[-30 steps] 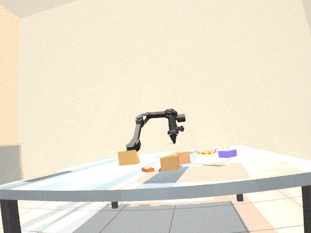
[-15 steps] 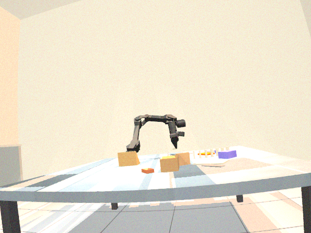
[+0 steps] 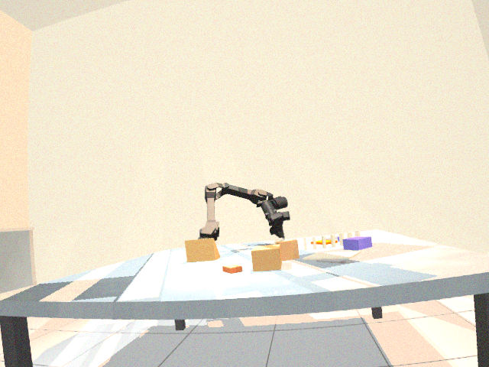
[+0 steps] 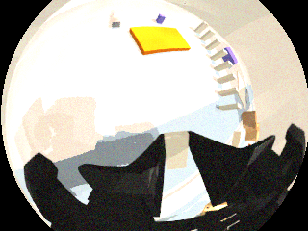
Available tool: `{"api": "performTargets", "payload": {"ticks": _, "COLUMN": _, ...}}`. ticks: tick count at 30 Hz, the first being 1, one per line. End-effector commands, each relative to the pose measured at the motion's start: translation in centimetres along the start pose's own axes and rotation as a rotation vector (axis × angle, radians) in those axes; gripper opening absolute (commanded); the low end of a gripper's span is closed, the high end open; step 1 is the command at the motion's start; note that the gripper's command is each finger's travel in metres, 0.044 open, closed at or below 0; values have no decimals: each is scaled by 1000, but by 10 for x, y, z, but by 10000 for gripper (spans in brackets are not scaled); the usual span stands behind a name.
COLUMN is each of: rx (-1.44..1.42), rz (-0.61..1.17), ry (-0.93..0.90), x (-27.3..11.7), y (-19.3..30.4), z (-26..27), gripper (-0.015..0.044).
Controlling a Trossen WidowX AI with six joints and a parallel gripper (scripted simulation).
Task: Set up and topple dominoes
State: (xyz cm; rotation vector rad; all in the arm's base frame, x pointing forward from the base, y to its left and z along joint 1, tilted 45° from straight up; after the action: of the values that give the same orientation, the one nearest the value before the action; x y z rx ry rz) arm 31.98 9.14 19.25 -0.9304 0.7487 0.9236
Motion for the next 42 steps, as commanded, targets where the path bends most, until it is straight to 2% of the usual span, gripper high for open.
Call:
{"api": "performTargets", "payload": {"ticks": 1, "rx": -11, "rz": -84, "ry": 21, "x": 3, "y": -1, "z": 3, "gripper": 107}}
{"api": "performTargets", "payload": {"ticks": 21, "rx": 18, "rz": -536, "ry": 28, "x": 7, "y": -2, "z": 24, "gripper": 107}}
{"api": "performTargets", "payload": {"ticks": 42, "rx": 249, "rz": -964, "ry": -155, "x": -24, "y": 27, "z": 34, "gripper": 107}}
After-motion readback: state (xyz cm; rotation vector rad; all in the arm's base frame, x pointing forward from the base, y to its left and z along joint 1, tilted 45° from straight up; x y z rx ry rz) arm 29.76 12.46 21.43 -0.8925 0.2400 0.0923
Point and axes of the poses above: the point midway between the two fingers, 35 mm back from their tips, its own x axis out along the fingers, its own z axis across the jaws, y = z × x, the point moved 1 cm from there along -x, back along the fingers, and after that the axes turned 10 degrees about x, right-handed, at the moved point
